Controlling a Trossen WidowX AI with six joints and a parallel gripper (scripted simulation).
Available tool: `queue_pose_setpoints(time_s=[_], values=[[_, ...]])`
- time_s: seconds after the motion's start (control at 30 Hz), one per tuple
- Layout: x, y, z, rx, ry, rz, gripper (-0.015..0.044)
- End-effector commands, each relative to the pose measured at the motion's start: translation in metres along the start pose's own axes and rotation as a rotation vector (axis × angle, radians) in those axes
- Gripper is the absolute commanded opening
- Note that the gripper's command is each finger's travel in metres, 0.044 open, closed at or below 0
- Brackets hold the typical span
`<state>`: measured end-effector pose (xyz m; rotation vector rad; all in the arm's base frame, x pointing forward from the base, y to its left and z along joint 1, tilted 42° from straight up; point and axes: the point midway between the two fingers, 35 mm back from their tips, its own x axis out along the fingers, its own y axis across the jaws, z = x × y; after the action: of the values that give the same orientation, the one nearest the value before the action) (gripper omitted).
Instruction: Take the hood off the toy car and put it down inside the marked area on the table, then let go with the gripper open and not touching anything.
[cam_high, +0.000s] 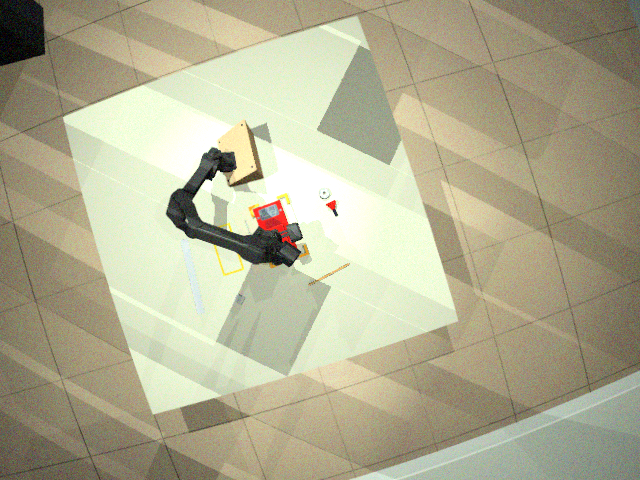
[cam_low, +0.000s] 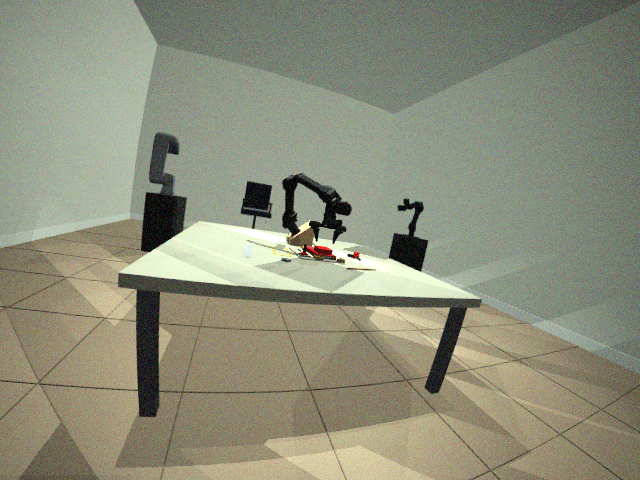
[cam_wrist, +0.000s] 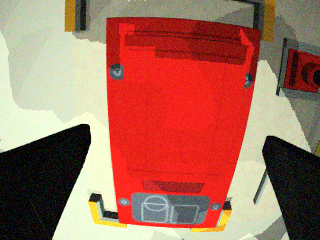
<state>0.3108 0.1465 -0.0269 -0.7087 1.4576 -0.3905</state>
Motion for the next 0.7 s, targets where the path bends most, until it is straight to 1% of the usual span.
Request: queue_pose_setpoints(time_s=[0.0,0.67], values=[[0.004,-0.001,0.000,-0.005,-0.001,-0.006,0.0440],[0.016,-0.001,-0.001,-0.005,-0.001,-0.007,0.0440]])
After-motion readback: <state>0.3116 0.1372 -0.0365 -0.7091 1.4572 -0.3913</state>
